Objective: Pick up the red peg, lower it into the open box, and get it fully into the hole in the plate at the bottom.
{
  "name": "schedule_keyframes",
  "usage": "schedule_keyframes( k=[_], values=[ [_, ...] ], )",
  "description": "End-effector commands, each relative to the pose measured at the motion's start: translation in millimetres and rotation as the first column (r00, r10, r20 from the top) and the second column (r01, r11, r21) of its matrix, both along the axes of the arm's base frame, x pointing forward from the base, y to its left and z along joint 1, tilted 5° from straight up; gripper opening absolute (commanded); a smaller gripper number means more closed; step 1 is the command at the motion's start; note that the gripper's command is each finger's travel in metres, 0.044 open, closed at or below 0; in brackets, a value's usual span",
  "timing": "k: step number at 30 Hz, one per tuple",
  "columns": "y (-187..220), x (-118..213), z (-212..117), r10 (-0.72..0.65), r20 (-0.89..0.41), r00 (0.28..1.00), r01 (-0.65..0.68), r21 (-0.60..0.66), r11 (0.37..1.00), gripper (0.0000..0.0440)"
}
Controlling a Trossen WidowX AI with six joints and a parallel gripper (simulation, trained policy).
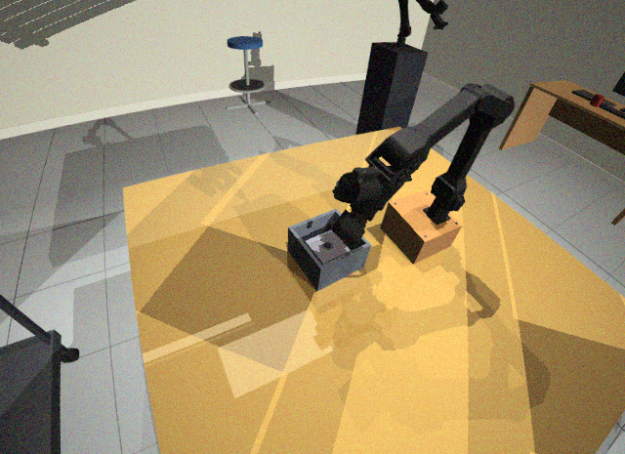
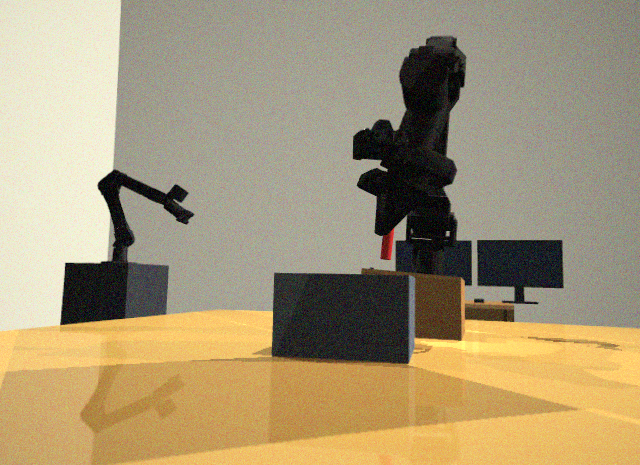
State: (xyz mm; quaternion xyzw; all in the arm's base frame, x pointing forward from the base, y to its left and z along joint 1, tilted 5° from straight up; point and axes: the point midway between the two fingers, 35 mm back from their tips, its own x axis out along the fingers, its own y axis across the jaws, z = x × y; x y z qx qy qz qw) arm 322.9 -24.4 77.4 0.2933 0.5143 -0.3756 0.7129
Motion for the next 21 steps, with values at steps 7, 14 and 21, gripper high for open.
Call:
schedule_keyframes(
  k=[7, 14, 21],
  values=[
    [-25.5, 15.4, -12.1, -0.044, -0.003, 0.999, 0.044, 0.027, 0.999, 0.0005],
    [-36.5, 21.3, -32.7, -0.062, -0.027, 0.998, 0.063, 0.049, 0.997, 0.0007],
    [-43.6, 20.6, -58.2, -0.044, -0.076, 0.996, 0.048, 0.055, 0.997, 0.0134]
  ],
)
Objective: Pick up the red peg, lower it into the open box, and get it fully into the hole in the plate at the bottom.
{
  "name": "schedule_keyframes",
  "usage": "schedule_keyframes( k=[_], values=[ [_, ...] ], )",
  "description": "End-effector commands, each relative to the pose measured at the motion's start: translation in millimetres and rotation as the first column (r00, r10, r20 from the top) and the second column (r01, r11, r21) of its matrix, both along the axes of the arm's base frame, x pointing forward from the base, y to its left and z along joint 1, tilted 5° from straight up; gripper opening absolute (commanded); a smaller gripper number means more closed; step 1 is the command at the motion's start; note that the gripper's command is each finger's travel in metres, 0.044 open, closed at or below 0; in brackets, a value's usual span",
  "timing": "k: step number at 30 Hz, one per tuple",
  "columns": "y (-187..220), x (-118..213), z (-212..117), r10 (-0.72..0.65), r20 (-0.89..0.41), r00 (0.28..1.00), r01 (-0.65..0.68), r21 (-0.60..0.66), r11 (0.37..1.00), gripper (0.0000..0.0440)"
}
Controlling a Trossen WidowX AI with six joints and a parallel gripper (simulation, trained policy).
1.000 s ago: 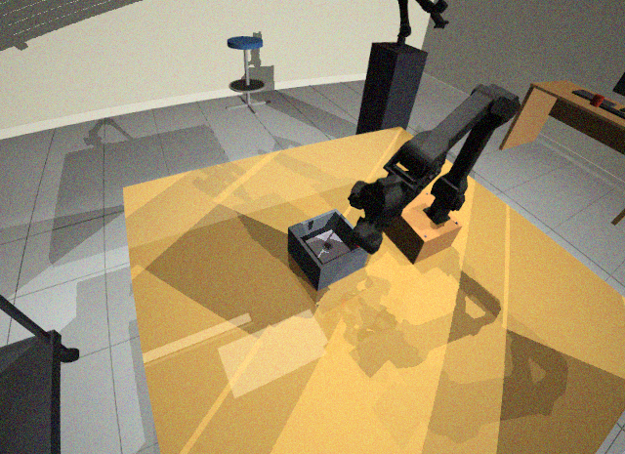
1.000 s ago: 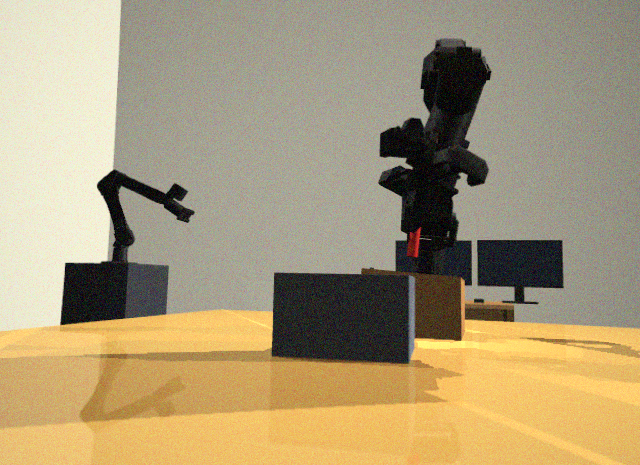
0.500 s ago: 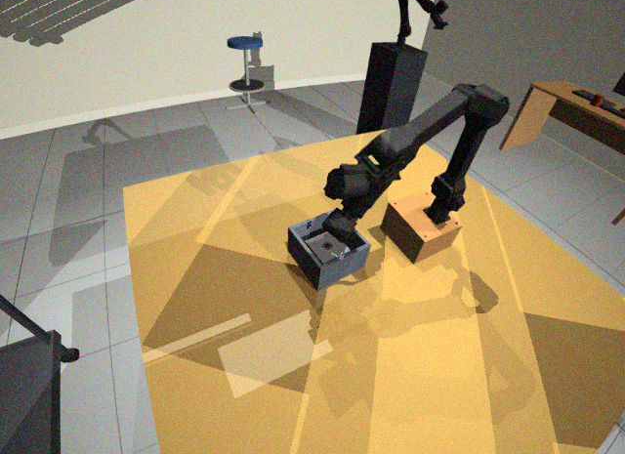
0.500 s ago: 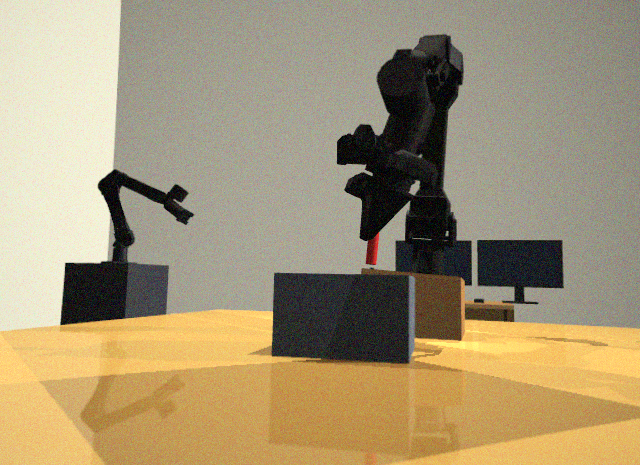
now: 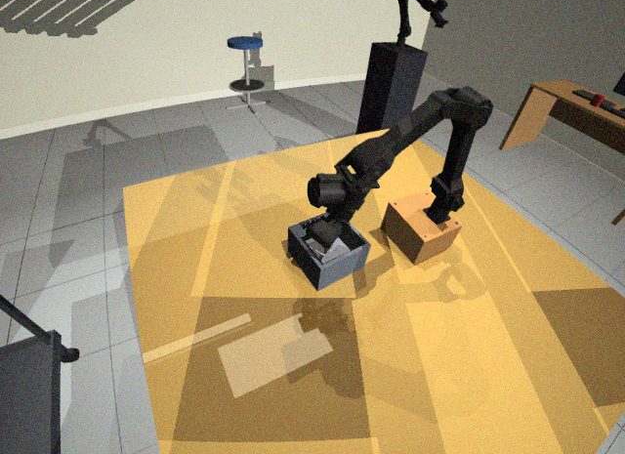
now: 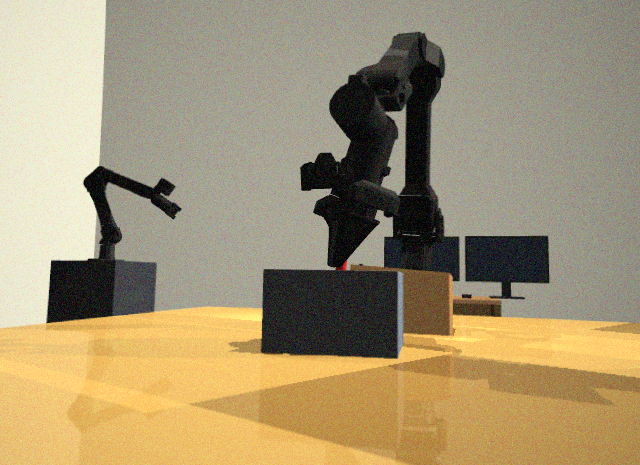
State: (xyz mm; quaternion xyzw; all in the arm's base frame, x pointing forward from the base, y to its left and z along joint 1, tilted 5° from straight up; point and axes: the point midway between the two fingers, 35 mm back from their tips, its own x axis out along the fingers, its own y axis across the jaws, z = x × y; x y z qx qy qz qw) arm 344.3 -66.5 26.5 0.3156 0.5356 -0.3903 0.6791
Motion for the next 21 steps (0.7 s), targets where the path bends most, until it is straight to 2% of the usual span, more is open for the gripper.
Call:
schedule_keyframes(
  k=[1, 2, 6, 18, 21],
  values=[
    [-2.1, -1.1, -10.1, 0.019, -0.03, 0.999, -0.019, 0.005, 1.0, 0.0142],
    [-3.0, 0.6, -11.6, 0.021, -0.032, 0.999, -0.02, 0.003, 1.0, 0.0145],
    [-11.9, 12.6, -14.6, 0.023, -0.022, 0.999, -0.023, -0.007, 1.0, 0.0238],
    [-41.1, 47.1, -11.6, 0.037, 0.028, 0.999, -0.035, -0.062, 0.997, 0.044],
    [-51.0, 56.4, -5.9, 0.03, 0.062, 0.998, -0.025, -0.084, 0.996, 0.044]
  ],
)
